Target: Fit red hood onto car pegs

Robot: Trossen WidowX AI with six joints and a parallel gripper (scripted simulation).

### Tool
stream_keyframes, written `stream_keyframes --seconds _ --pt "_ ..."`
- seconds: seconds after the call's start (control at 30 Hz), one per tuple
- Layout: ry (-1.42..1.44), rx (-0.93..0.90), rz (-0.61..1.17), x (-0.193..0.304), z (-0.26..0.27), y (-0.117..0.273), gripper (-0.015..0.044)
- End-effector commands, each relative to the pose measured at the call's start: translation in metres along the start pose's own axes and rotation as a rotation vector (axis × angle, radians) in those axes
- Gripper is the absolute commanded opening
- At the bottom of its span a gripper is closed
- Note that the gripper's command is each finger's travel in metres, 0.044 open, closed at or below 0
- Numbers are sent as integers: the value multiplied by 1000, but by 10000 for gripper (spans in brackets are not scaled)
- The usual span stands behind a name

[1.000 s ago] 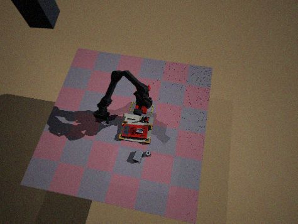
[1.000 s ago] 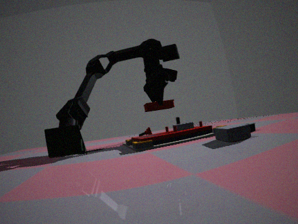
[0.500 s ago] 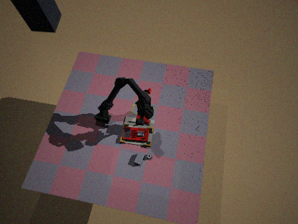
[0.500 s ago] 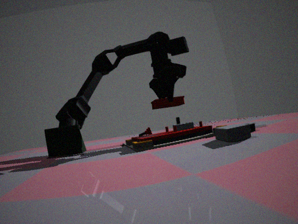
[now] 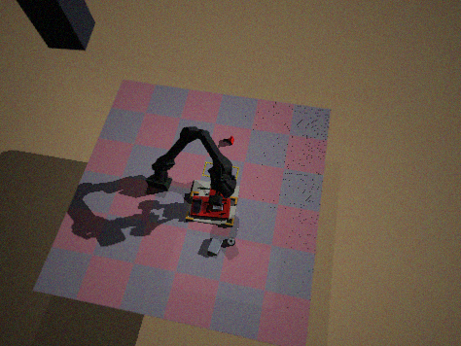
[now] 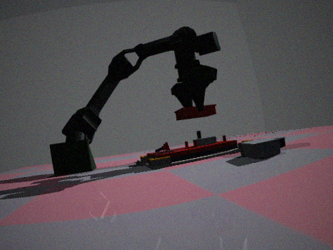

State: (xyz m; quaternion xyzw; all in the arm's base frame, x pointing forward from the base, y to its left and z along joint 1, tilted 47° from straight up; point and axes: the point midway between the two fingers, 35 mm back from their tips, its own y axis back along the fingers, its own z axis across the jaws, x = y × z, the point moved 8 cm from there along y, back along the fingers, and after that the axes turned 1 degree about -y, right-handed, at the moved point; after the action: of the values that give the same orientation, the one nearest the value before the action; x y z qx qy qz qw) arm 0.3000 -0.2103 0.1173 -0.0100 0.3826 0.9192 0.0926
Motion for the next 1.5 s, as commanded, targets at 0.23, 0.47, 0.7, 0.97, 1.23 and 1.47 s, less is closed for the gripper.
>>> stream_keyframes --seconds 0.23,0.47,0.7,0.97,1.23,1.47 --pt "52 2 -5 6 -46 -1 0" --pt "52 2 -5 6 -45 -5 0" --pt "53 1 -6 3 -46 -33 0" --pt "53 0 -6 3 -46 -51 0" --pt "53 0 -6 3 -46 -53 0" --pt "53 0 -6 3 -46 -56 0"
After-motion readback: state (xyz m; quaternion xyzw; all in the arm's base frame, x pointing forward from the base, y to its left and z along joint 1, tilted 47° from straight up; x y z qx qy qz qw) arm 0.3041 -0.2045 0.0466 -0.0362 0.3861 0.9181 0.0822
